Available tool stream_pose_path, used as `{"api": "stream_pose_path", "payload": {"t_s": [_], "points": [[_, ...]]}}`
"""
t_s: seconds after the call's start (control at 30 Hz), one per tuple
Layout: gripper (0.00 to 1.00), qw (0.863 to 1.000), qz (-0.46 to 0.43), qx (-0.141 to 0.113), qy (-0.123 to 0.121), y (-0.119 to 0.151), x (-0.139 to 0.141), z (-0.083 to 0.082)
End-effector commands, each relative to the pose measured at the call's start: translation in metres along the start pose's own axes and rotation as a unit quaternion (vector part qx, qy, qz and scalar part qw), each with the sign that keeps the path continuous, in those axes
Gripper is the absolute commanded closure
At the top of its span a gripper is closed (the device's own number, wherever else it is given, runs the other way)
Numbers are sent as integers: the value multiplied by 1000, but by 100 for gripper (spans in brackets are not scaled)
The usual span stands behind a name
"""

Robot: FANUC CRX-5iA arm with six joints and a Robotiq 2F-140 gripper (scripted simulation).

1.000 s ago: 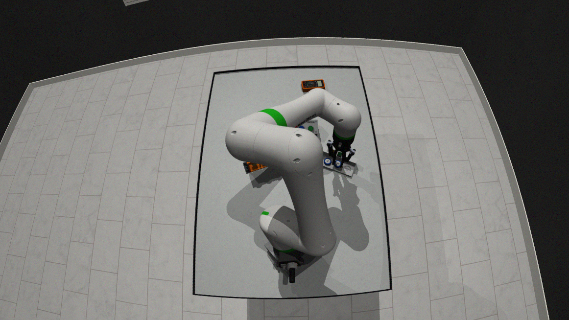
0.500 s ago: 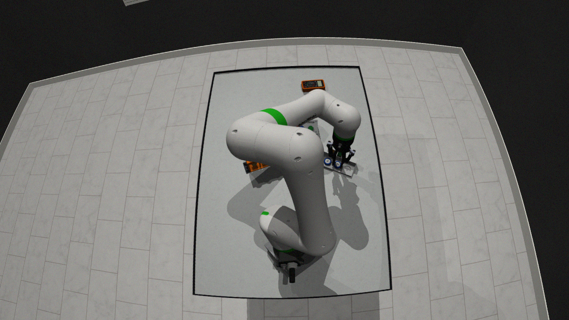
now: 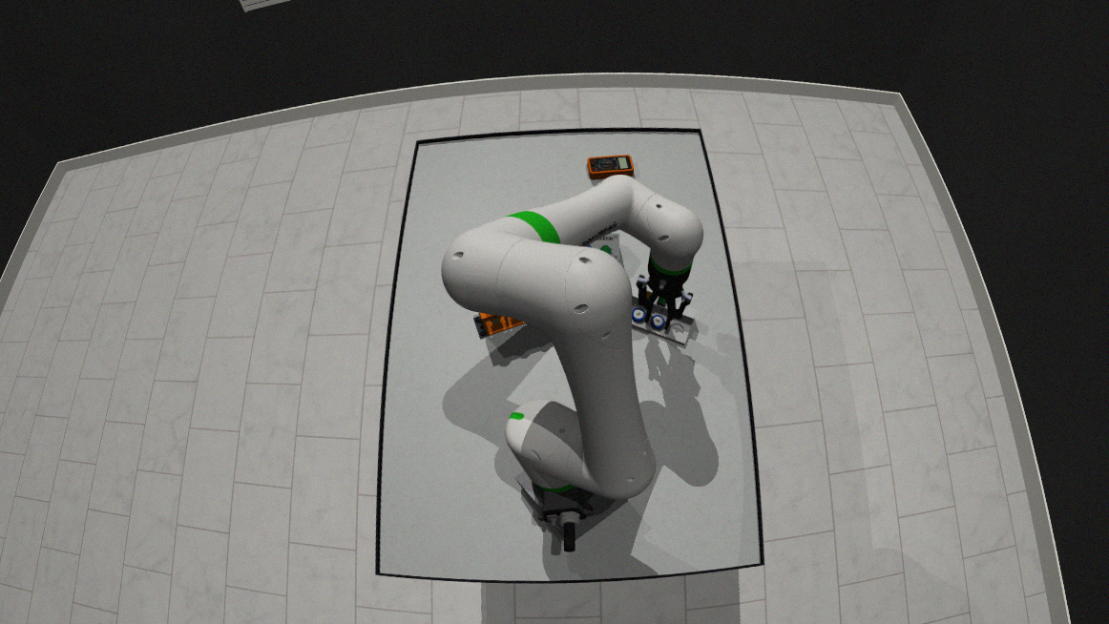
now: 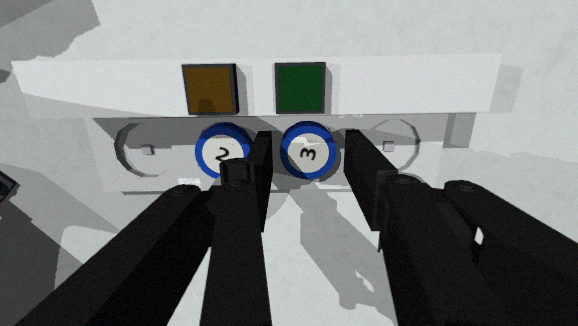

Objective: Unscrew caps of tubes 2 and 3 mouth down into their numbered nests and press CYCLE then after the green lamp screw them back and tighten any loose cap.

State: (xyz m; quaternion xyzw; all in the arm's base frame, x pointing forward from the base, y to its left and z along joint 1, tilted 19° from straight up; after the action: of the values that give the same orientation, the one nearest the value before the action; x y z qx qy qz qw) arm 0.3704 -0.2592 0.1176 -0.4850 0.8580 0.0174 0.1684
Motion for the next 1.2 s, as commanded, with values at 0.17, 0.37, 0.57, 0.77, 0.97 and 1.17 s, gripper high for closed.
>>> {"api": "stream_pose_path", "payload": {"t_s": [0.17, 0.37, 0.57, 0.77, 0.97, 1.17], "points": [[64, 1000, 0, 1, 0, -1, 0, -1], [64, 1000, 0, 1, 0, -1, 0, -21], [64, 1000, 0, 1, 0, 0, 0, -41], [64, 1000, 0, 1, 0, 0, 0, -71], [64, 1000, 0, 1, 0, 0, 0, -101], [64, 1000, 0, 1, 0, 0, 0, -121]]}}
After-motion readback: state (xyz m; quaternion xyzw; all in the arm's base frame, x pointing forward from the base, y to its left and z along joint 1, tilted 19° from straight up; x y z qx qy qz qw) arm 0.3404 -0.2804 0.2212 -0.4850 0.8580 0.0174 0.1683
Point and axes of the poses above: the point where the finger pads meet when closed, its own z axis out along the fingers, its own x axis across the jaws, y = z × x, the point moved 9 cm from there along -z, back along the fingers, and after that the axes turned 5 degrees about z, right-handed, at the moved point
